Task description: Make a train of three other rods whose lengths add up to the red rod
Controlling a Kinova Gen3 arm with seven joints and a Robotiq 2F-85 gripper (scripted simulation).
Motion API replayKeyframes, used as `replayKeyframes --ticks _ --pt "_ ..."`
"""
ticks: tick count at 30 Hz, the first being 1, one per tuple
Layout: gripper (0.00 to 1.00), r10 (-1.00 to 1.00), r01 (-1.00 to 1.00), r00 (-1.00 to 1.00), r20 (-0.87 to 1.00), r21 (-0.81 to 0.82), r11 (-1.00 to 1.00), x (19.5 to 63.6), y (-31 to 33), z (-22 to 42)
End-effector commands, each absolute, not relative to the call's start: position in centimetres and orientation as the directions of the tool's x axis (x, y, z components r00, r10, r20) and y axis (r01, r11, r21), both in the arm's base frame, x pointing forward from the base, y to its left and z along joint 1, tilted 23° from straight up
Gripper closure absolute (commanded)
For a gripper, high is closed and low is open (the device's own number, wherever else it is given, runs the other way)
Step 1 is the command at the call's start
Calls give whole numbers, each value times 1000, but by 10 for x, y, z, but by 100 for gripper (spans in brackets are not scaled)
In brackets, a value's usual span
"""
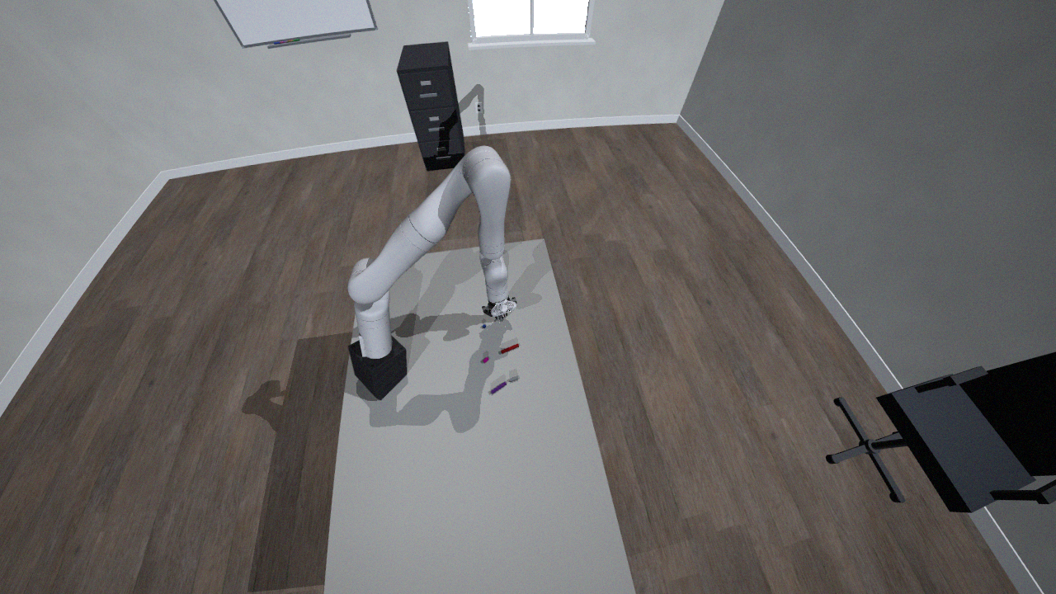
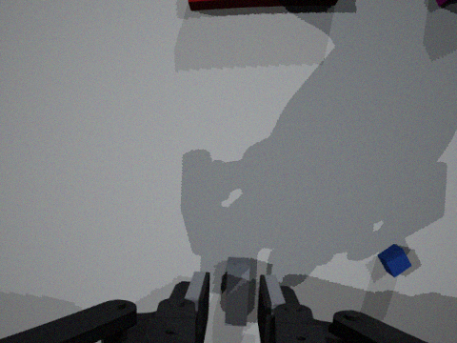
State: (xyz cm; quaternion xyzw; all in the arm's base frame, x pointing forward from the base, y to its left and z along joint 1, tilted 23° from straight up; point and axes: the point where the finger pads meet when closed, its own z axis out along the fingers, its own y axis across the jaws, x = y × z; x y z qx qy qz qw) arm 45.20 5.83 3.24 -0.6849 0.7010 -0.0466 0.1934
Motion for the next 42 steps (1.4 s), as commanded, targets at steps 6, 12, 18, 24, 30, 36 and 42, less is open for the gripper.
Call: replayKeyframes --ticks 6,12,18,24,30,36,42 --pt "76 -978 -943 14 -208 -328 56 453 60 26" --pt "76 -978 -943 14 -208 -328 56 454 61 24" --pt "76 -978 -943 14 -208 -328 56 454 61 24" --pt "76 -978 -943 14 -208 -328 56 454 61 24" --pt "76 -978 -943 14 -208 -328 56 454 61 24" --pt "76 -978 -943 14 -208 -328 56 454 61 24" --pt "76 -978 -943 14 -208 -328 56 454 61 24"
